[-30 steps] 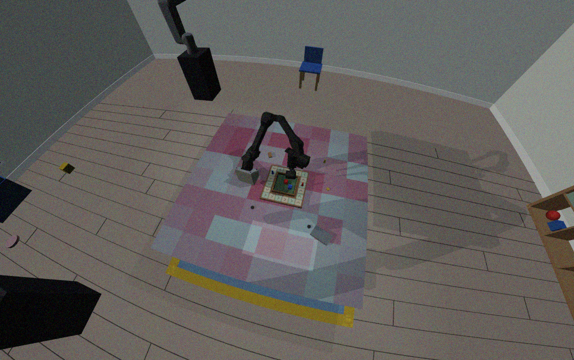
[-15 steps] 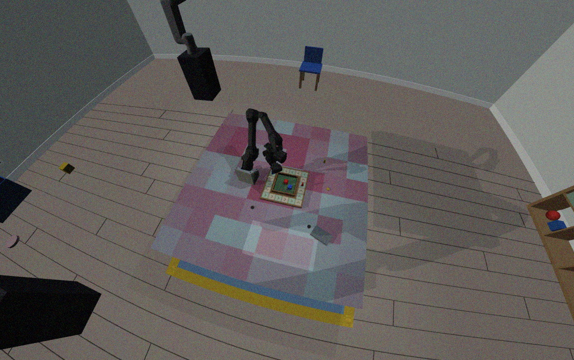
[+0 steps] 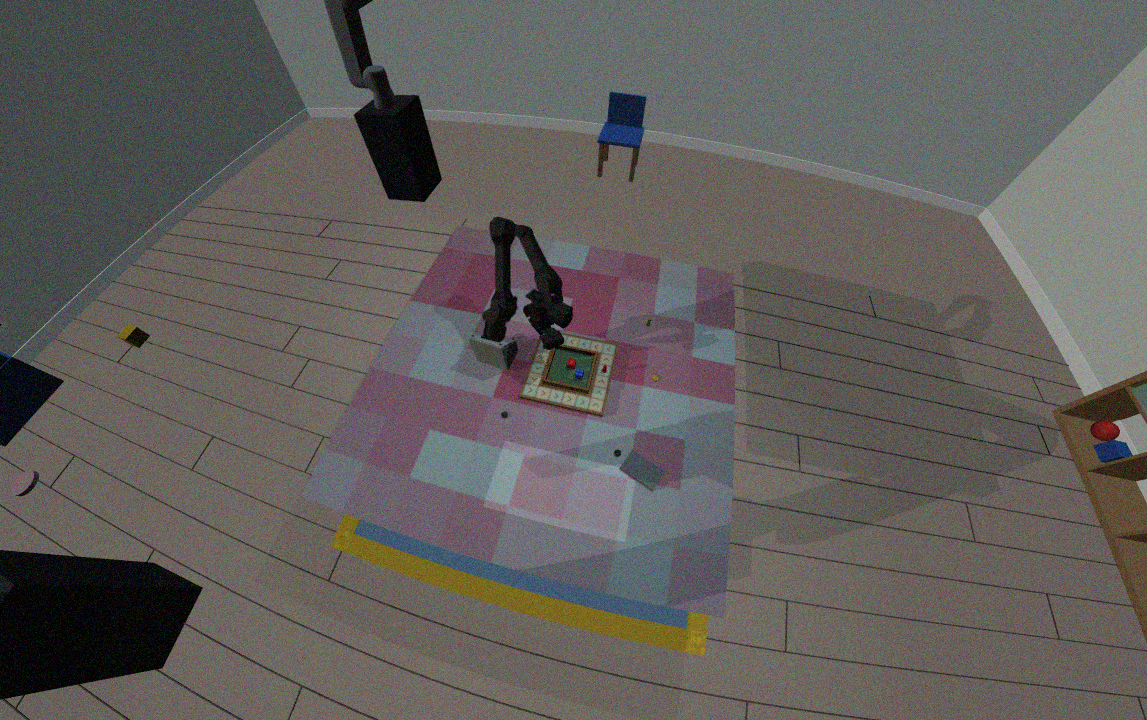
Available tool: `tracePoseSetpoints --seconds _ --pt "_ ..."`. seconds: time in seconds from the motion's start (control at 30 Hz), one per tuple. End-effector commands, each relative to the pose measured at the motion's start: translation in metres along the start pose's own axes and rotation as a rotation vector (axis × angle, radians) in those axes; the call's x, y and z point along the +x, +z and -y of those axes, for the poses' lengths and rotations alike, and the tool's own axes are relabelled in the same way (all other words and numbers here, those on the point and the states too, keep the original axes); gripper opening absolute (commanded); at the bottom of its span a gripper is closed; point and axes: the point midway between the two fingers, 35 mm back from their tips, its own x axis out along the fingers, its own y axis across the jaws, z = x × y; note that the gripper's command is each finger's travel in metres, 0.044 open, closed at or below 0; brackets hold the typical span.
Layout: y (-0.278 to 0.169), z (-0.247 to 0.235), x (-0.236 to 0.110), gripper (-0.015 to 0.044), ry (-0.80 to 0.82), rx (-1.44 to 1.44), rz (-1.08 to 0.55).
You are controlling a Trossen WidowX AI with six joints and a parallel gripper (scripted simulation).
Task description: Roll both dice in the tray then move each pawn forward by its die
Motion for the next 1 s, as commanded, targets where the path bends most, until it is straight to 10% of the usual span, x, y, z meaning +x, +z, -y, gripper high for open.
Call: tracePoseSetpoints --seconds 0.0,0.8,0.97 --pt "-0.001 -0.001 0.007 0.02 0.004 0.005 0.002" --pt "0.0 -0.002 0.042 0.02 0.007 0.004 0.005" --pt "0.0 -0.002 0.042 0.0069 0.007 0.004 0.005"
